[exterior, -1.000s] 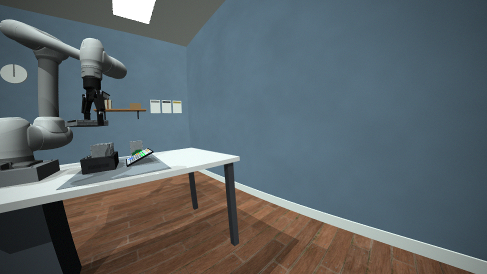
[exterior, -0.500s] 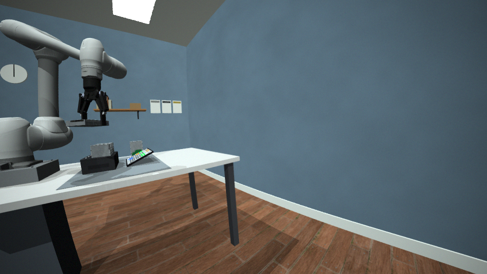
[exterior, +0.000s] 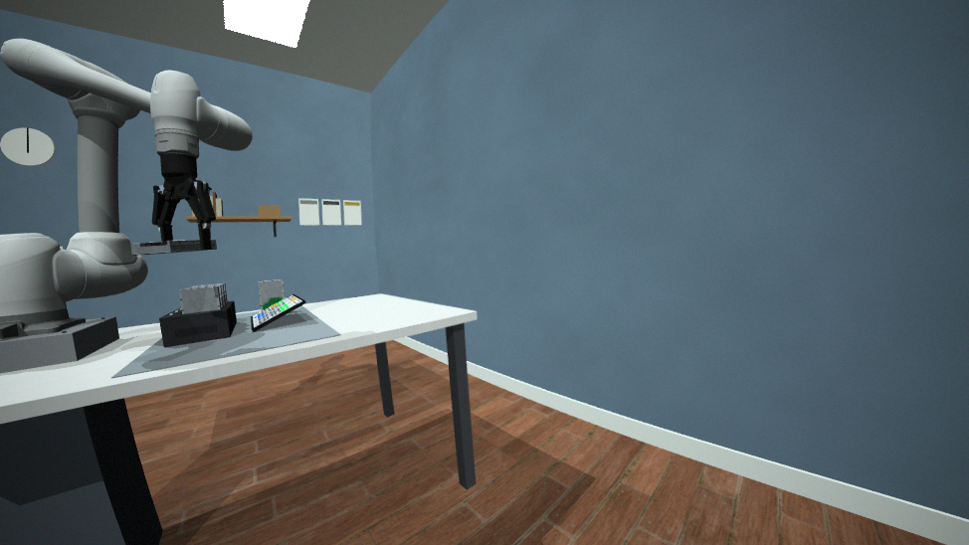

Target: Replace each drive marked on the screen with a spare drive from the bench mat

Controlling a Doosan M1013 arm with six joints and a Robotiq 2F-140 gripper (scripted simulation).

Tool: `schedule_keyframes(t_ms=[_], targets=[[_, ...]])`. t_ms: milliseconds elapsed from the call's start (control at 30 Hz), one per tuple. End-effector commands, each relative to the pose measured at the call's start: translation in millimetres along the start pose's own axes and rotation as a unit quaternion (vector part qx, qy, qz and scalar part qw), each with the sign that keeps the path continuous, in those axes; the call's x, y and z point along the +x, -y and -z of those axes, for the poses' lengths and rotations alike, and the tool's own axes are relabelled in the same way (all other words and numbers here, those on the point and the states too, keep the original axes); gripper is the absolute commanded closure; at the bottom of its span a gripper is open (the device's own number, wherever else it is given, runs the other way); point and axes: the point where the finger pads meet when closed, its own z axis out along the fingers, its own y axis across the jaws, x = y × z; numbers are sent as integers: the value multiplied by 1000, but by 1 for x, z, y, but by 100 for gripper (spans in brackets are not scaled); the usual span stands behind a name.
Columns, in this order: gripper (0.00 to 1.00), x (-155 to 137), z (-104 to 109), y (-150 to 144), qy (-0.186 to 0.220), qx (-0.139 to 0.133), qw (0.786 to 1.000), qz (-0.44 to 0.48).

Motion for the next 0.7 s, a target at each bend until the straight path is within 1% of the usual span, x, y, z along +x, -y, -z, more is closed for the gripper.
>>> schedule_keyframes(t_ms=[0,33,100,267,367,467,667], targets=[[90,0,1,0,-42,0,999,1],[90,0,1,-1,-55,-2,999,1],[90,0,1,-1,-55,-2,999,1],[90,0,0,0,-119,0,993,1],[90,0,1,-1,-147,-1,989,1],[90,0,2,-1,-160,-3,987,1],[90,0,2,-2,-162,-3,987,1]])
